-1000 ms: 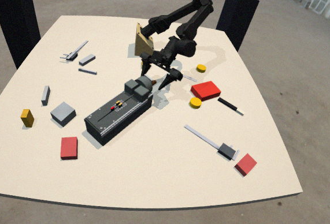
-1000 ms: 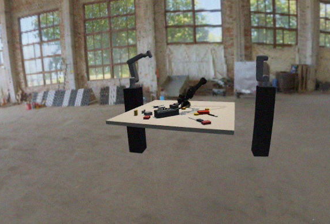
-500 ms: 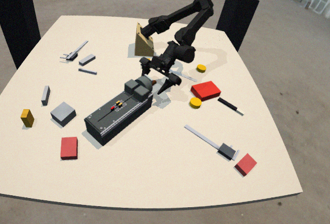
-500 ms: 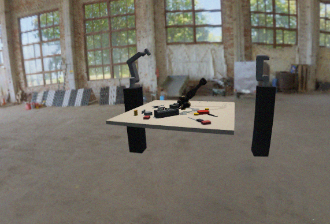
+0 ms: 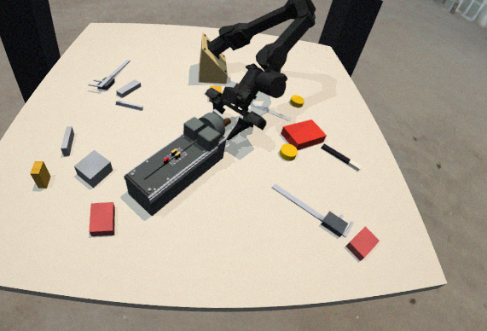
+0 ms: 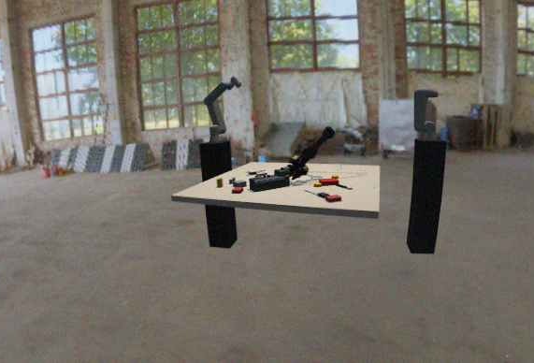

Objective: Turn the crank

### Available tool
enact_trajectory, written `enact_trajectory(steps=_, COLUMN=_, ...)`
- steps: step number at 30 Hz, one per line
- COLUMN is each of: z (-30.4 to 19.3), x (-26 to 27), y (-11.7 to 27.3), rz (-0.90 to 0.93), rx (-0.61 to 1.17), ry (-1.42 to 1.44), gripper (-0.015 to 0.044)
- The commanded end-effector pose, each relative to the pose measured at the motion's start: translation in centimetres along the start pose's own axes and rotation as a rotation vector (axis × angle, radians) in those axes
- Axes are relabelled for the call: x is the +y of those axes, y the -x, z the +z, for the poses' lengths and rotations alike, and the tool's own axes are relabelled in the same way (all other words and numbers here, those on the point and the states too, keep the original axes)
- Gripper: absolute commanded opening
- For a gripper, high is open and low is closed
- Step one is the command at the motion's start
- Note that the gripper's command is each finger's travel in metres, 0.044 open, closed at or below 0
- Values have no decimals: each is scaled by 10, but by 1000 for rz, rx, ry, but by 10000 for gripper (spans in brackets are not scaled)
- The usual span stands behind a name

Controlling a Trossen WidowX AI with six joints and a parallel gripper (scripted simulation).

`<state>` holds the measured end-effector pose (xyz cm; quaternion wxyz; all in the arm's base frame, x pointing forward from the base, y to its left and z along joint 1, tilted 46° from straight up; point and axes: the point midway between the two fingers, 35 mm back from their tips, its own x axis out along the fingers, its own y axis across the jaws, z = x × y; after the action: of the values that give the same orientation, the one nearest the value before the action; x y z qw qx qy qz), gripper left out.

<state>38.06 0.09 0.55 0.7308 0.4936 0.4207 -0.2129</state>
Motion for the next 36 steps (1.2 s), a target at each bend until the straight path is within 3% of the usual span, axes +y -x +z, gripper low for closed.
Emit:
enact_trajectory(steps=1, z=-1, x=-2, y=-1, rz=-5, rx=-3, ry=-6, gripper=204)
enact_trajectory(steps=9, z=-1, x=-2, y=-1, rz=-5, rx=-3, ry=-6, gripper=0)
enact_trajectory(steps=36, z=1, x=19, y=2, rz=-4, rx=-3, ry=-6, gripper=0)
